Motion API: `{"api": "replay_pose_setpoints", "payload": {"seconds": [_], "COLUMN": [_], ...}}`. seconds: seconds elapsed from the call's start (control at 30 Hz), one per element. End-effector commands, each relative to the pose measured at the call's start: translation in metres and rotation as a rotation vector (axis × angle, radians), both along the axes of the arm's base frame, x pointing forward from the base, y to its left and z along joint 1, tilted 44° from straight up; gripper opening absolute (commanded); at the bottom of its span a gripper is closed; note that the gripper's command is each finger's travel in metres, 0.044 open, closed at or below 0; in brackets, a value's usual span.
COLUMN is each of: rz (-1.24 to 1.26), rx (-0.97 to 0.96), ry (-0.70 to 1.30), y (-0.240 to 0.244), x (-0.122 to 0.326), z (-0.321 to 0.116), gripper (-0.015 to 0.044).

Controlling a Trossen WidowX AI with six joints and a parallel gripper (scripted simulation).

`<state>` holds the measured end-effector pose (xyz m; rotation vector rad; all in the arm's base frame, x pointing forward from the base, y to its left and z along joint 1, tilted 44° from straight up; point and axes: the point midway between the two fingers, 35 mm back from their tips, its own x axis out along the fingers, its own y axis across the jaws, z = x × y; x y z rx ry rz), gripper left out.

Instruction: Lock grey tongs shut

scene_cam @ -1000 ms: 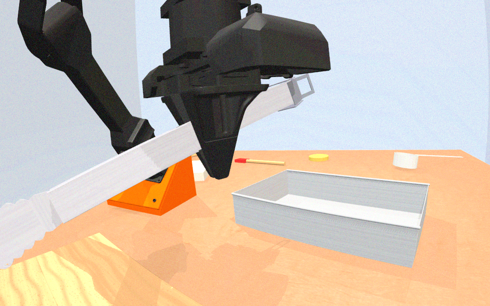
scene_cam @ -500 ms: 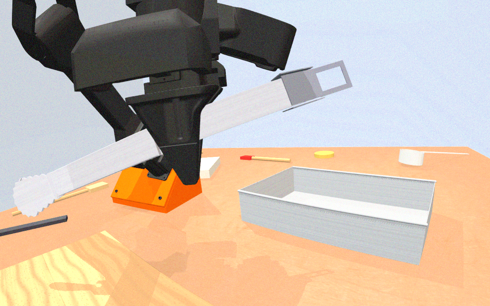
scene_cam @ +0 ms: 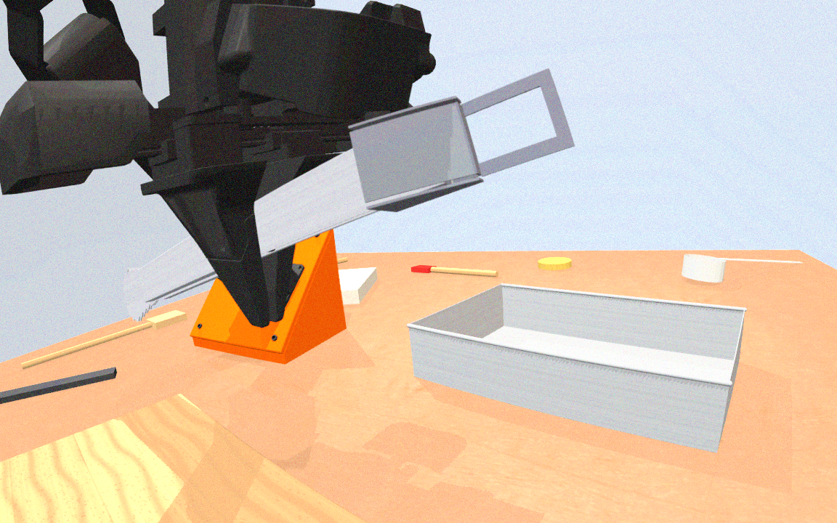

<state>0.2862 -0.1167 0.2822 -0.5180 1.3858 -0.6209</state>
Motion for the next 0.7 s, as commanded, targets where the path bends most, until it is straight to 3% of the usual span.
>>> {"api": "replay_pose_setpoints", "payload": {"seconds": [0.0, 0.67], "rz": [-0.099, -0.688], "rx": [0.017, 0.079], "ry": [-0.101, -0.641], "y": [-0.001, -0.019], "x": [-0.005, -0.034], "z": [0.003, 0.019], "gripper": [-0.015, -0.015]}}
